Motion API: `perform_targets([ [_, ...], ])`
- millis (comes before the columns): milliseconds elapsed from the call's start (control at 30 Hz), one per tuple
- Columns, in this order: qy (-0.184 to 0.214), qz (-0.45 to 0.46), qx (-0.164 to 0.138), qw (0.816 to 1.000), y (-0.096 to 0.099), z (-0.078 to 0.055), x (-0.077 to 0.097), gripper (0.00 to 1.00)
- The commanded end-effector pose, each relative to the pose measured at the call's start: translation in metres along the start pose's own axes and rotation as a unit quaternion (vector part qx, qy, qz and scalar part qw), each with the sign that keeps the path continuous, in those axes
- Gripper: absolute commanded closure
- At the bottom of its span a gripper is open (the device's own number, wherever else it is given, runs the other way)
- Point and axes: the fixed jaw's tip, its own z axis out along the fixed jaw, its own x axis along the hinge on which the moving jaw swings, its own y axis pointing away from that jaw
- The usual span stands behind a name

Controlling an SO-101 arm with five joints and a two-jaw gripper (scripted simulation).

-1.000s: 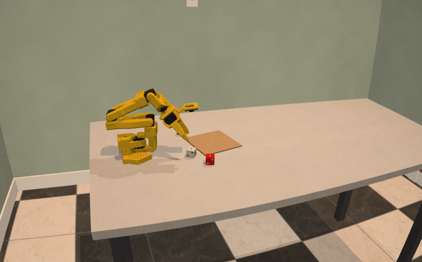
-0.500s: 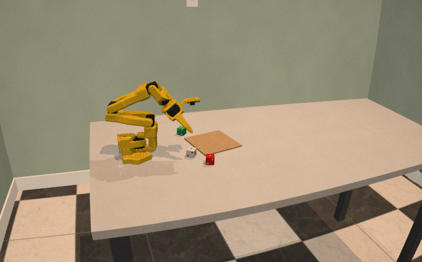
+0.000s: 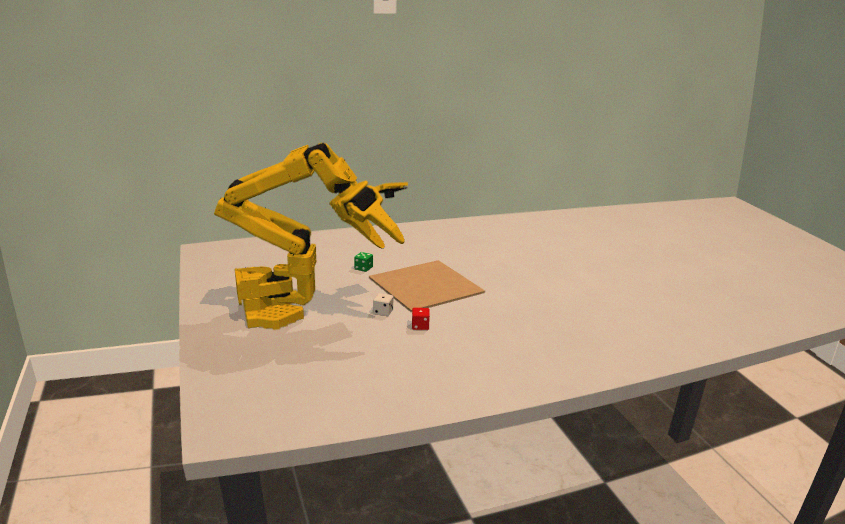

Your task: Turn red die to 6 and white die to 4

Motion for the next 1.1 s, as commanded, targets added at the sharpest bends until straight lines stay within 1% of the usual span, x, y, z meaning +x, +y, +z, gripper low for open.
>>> perform_targets([
  [0, 0.005, -0.059, 0.002, 0.998, -0.011, -0.006, -0.005, 0.69],
  [167, 0.018, -0.141, -0.003, 0.99, -0.022, -0.007, -0.008, 0.69],
  [400, 0.032, -0.243, -0.014, 0.969, -0.037, -0.006, -0.011, 0.69],
  [467, 0.032, -0.243, -0.014, 0.969, -0.037, -0.006, -0.011, 0.69],
  [700, 0.042, -0.321, -0.025, 0.946, -0.049, -0.003, -0.013, 0.69],
  [900, 0.046, -0.367, -0.032, 0.929, -0.056, -0.001, -0.014, 0.69],
  [967, 0.047, -0.377, -0.034, 0.924, -0.058, -0.001, -0.014, 0.69],
  [1067, 0.048, -0.382, -0.035, 0.922, -0.059, 0.0, -0.014, 0.69],
])
